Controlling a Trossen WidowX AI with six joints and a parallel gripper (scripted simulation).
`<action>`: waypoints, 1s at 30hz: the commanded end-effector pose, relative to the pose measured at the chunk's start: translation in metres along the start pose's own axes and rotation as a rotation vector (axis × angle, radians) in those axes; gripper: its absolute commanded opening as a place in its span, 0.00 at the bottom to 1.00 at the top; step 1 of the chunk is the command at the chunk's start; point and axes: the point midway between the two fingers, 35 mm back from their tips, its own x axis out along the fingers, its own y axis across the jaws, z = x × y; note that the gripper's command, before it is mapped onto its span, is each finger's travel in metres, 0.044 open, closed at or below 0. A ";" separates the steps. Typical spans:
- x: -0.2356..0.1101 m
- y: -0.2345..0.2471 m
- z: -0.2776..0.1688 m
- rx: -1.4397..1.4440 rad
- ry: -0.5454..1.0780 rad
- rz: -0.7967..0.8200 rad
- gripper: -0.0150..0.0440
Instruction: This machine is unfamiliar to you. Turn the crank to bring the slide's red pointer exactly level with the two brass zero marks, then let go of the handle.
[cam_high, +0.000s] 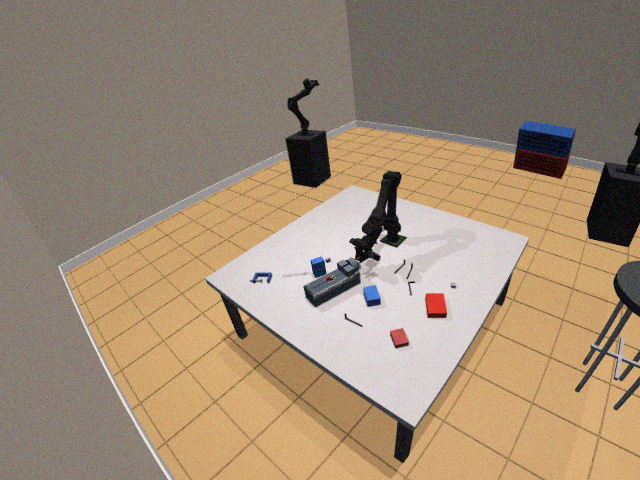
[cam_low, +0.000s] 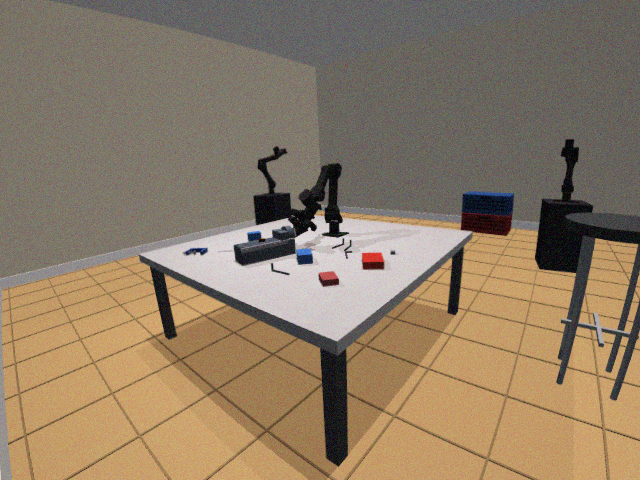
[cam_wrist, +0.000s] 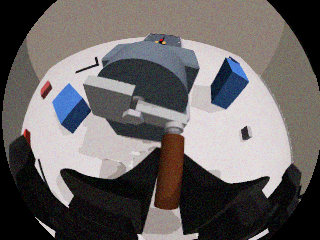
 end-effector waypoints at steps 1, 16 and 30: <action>-0.007 -0.002 0.006 0.003 -0.011 -0.005 0.25; -0.016 0.000 0.015 0.004 -0.011 -0.004 0.25; -0.021 0.005 0.020 0.004 -0.011 -0.004 0.25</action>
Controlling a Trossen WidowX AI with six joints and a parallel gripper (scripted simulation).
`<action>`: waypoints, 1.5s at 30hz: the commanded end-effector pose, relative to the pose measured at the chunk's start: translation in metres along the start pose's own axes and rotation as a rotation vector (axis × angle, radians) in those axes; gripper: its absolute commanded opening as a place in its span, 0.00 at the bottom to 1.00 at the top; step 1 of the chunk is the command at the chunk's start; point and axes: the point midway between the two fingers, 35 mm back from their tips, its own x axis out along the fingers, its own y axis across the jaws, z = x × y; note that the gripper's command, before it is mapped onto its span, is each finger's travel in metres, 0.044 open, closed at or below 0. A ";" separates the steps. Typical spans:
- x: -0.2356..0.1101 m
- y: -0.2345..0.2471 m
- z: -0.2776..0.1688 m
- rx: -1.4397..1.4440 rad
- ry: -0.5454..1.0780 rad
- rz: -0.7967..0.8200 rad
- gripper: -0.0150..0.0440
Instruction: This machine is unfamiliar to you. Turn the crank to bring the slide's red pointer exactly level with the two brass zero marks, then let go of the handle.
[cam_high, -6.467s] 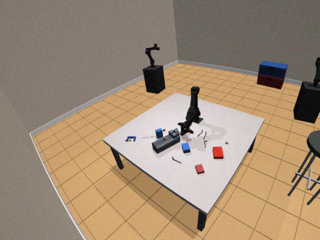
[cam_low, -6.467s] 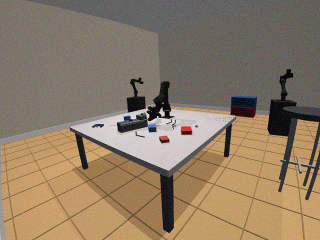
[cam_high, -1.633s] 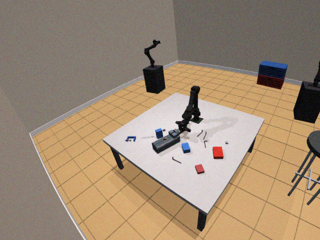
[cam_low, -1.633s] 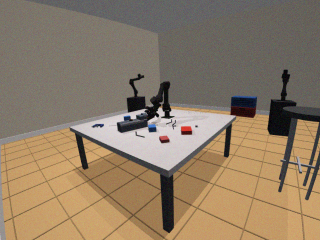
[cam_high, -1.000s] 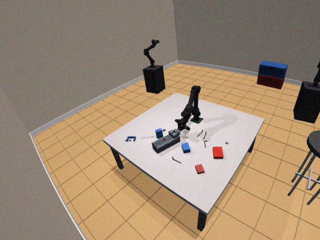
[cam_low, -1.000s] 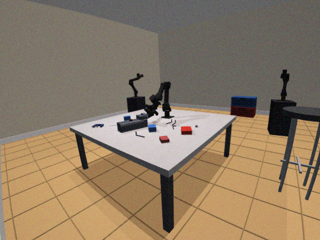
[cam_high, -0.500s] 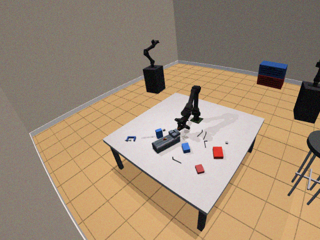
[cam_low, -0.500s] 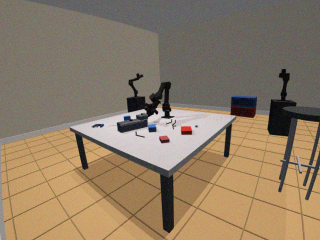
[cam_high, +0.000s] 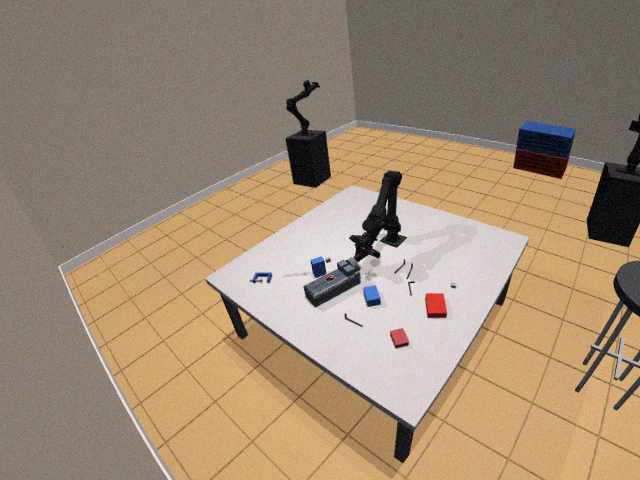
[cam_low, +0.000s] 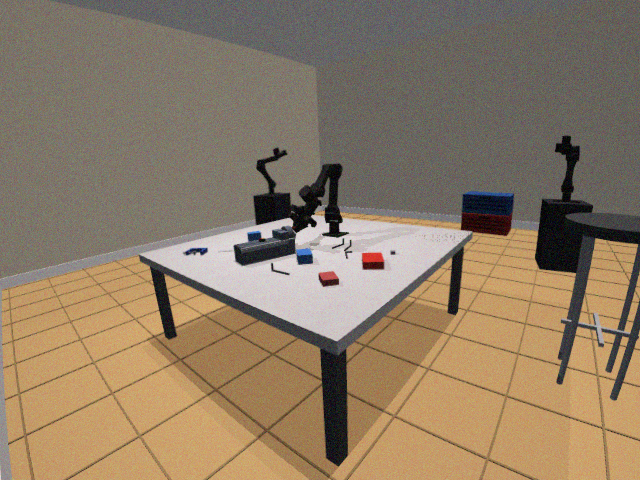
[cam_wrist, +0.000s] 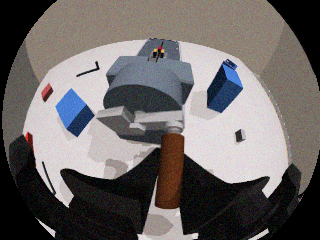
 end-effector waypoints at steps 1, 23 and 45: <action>-0.007 0.003 0.006 0.004 -0.016 0.010 0.25; -0.011 0.010 0.010 0.005 -0.016 0.010 0.25; -0.014 0.018 0.013 0.005 -0.016 0.011 0.25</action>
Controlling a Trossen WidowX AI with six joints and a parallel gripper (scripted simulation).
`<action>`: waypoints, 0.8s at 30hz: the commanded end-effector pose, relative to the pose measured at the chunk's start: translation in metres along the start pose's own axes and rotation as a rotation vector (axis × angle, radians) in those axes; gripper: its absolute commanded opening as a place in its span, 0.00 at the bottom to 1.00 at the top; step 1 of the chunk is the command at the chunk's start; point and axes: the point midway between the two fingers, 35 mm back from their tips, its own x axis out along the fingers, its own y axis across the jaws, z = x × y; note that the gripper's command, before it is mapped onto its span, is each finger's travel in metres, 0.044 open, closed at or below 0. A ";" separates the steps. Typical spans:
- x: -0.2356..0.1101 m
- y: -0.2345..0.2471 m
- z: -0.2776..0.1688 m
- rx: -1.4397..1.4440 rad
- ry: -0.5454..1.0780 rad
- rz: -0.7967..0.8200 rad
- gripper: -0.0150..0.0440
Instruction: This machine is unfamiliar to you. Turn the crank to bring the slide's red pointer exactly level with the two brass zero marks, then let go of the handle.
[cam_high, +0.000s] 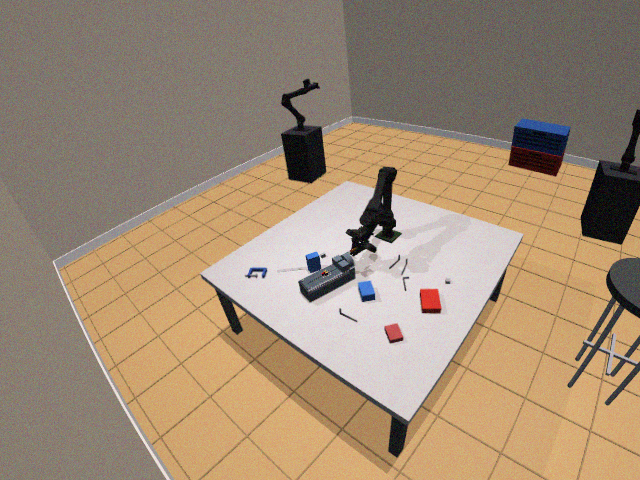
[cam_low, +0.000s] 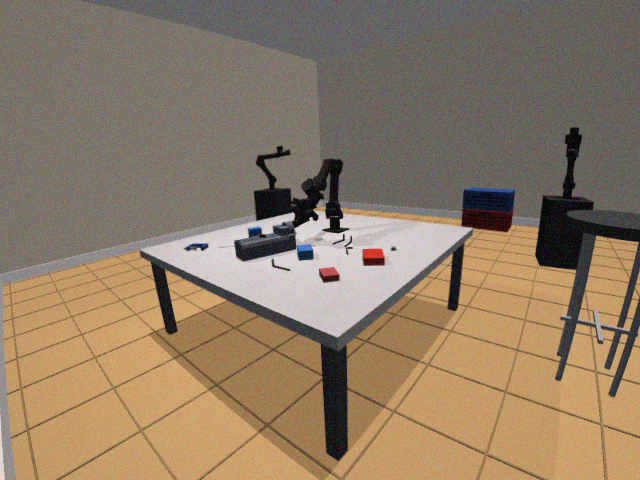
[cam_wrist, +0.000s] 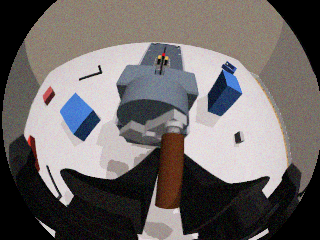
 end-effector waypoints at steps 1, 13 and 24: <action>-0.004 0.008 0.004 -0.004 -0.007 0.016 0.25; -0.005 0.013 0.004 -0.003 -0.007 0.017 0.25; -0.005 0.017 0.004 -0.003 -0.007 0.017 0.25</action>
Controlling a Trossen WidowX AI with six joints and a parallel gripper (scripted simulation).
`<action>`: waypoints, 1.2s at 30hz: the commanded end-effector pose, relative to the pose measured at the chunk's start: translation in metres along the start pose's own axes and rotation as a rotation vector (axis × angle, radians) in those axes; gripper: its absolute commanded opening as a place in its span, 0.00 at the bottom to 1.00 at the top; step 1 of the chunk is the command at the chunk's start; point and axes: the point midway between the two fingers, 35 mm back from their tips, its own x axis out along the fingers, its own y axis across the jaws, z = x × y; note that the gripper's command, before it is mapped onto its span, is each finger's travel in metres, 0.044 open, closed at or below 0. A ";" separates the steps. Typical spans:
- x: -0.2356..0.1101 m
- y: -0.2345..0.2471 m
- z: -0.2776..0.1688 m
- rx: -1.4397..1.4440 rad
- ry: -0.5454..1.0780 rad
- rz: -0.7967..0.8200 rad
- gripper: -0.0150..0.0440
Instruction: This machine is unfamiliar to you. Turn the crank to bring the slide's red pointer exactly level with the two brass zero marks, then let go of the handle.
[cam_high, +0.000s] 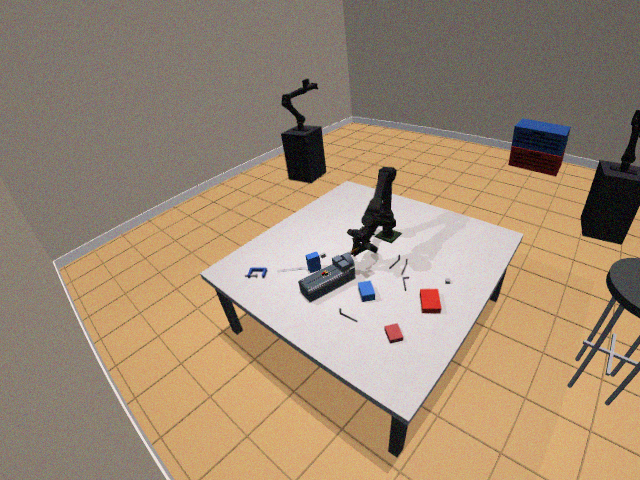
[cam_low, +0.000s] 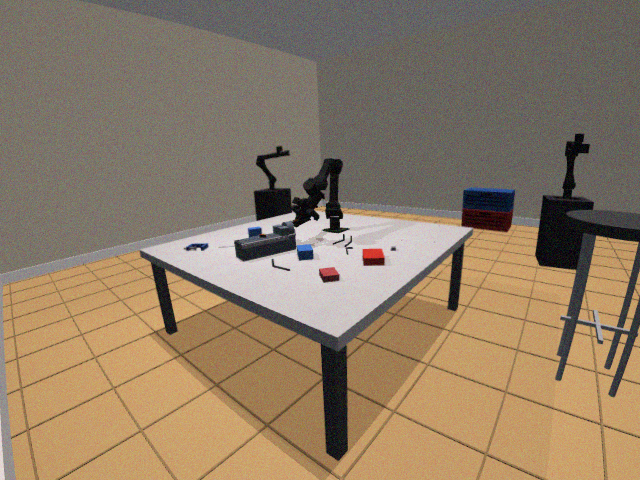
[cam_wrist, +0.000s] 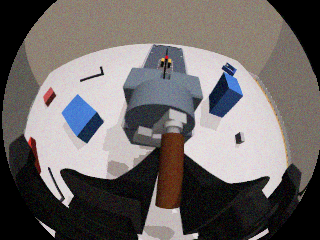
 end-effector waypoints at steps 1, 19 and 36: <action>-0.002 0.009 0.002 -0.005 -0.004 0.024 0.25; -0.002 0.015 0.001 -0.004 -0.004 0.024 0.25; 0.000 0.022 -0.001 -0.004 -0.004 0.025 0.25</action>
